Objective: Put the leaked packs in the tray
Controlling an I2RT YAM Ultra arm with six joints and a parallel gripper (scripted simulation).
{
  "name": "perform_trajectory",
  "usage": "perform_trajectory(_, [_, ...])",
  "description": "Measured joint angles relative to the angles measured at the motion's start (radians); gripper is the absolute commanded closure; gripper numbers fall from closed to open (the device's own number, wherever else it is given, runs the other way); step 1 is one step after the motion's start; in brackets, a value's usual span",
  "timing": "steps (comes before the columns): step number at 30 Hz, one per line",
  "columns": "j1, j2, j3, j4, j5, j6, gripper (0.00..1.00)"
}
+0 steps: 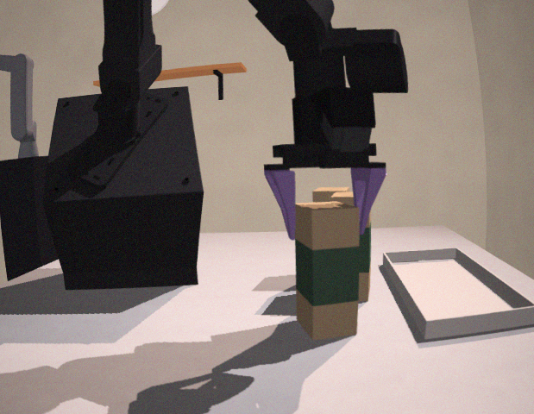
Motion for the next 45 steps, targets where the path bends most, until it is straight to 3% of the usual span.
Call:
perform_trajectory(21, [0.0, 0.0, 0.0, 0.0, 0.0, 0.0, 0.21])
perform_trajectory(22, [0.0, 0.0, 0.0, 0.0, 0.0, 0.0, 0.74])
perform_trajectory(45, [-0.001, 0.0, 0.0, 0.002, -0.002, 0.0, 0.74])
